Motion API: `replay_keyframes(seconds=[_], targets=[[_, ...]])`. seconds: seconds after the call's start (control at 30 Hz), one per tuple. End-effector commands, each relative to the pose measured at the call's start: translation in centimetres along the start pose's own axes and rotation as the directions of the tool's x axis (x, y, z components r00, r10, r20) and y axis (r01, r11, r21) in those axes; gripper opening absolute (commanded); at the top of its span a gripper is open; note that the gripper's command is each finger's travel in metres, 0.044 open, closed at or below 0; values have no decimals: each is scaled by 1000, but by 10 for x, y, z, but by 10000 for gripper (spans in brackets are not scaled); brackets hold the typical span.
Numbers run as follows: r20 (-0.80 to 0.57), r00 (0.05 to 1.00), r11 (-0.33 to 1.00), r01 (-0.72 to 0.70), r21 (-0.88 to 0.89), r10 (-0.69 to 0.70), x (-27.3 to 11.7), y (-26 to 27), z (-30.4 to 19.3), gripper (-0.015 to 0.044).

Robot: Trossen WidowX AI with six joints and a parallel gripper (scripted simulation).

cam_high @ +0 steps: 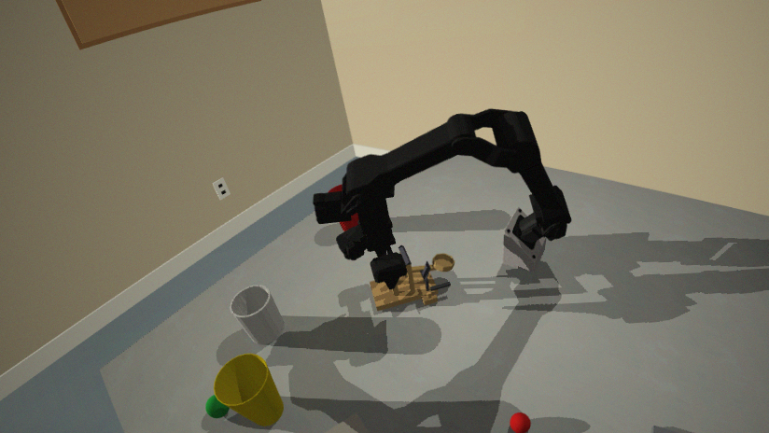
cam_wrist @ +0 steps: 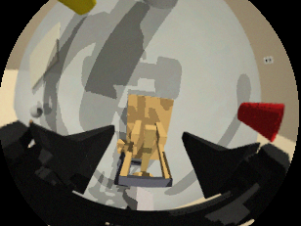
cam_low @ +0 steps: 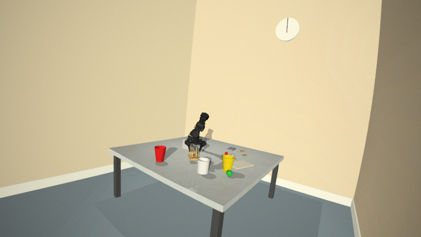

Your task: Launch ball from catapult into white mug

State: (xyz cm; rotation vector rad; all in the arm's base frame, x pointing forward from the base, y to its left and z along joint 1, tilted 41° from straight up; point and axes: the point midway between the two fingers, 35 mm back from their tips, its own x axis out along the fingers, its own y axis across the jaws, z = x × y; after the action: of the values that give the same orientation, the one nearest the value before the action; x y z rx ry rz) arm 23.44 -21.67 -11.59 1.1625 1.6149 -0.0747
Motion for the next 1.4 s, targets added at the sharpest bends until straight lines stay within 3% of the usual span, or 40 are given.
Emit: replay_keyframes(seconds=[0.0, 0.67, 1.03, 1.23, 1.37], targets=[[-2, 1000, 1000, -5, 6, 5, 8, 0, 0, 440], [-2, 1000, 1000, -6, 5, 6, 36, 0, -1, 440], [-2, 1000, 1000, -2, 0, 2, 33, 1, -1, 151], [-2, 1000, 1000, -2, 0, 2, 33, 1, -1, 111], [-2, 1000, 1000, 1, 1, -1, -6, 0, 0, 6]])
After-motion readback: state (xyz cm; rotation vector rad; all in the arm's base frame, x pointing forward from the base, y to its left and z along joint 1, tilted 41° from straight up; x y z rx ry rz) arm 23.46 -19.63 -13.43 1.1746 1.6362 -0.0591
